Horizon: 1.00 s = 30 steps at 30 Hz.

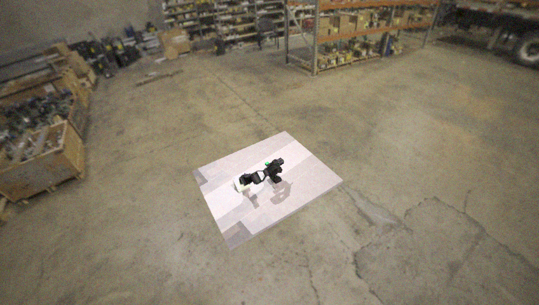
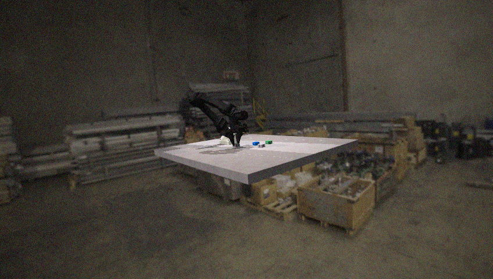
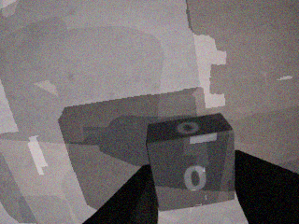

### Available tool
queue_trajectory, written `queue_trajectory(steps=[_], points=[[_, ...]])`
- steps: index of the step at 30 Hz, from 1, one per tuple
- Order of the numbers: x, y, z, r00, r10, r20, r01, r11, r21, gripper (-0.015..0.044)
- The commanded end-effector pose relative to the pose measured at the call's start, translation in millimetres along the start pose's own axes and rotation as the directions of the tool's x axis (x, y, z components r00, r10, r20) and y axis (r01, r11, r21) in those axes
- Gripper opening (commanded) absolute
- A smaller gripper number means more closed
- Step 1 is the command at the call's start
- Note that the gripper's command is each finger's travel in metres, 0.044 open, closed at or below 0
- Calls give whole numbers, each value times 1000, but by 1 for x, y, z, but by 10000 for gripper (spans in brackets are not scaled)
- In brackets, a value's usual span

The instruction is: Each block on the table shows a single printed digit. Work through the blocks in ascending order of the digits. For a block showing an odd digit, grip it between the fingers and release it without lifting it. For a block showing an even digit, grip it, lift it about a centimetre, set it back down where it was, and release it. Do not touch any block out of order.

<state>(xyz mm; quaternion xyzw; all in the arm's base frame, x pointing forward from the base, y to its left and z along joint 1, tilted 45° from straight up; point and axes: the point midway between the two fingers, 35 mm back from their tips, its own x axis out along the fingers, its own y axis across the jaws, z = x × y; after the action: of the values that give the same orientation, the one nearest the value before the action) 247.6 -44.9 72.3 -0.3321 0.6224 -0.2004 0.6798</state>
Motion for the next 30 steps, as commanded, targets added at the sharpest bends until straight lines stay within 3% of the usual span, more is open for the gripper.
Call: queue_trajectory(steps=[1, 30], points=[[-4, -2, 2, 1000, -1, 6, 1, 1000, 10, 120], [11, -2, 2, 1000, -2, 6, 2, 1000, 10, 120]])
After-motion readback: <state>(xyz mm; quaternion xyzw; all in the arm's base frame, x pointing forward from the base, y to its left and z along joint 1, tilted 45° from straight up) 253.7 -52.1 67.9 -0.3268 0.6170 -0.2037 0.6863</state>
